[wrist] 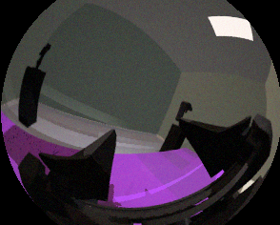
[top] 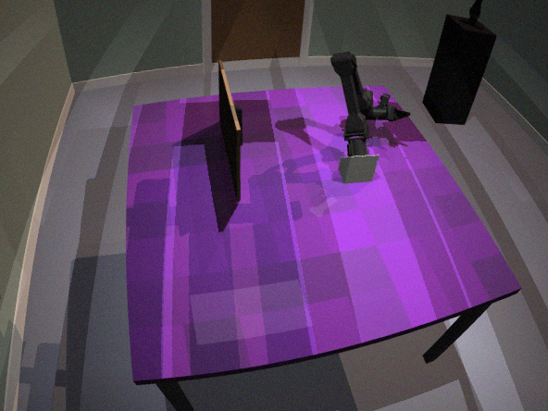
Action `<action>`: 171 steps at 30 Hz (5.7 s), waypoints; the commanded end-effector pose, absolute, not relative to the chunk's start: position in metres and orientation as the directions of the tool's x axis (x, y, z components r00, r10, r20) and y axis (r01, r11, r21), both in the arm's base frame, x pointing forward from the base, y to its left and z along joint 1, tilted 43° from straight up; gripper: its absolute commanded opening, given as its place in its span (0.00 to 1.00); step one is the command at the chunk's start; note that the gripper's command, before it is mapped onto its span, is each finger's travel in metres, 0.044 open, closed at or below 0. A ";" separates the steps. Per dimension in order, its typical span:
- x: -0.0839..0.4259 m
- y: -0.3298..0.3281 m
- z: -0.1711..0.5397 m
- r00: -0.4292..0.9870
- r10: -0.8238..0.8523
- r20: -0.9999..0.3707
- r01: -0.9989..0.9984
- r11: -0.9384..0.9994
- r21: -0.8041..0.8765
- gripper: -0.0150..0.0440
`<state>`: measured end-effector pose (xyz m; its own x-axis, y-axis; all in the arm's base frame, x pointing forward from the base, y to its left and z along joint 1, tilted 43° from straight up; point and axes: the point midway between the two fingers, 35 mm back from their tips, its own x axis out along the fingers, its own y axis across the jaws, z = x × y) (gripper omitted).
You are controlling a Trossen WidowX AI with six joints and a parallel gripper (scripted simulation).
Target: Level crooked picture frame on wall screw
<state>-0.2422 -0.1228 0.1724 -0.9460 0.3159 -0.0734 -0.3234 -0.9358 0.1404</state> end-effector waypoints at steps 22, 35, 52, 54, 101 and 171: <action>0.002 -0.283 0.201 -0.166 -0.969 -0.181 0.679 -0.245 0.692 0.69; 0.179 -0.167 0.226 0.797 -0.595 -0.100 0.337 0.301 0.892 0.69; 0.205 -0.014 0.237 0.988 0.153 -0.030 -0.015 0.285 0.959 0.69; 0.205 -0.014 0.237 0.988 0.153 -0.030 -0.015 0.285 0.959 0.69; 0.205 -0.014 0.237 0.988 0.153 -0.030 -0.015 0.285 0.959 0.69; 0.287 -0.035 0.209 0.988 0.153 -0.027 -0.017 0.284 0.959 0.69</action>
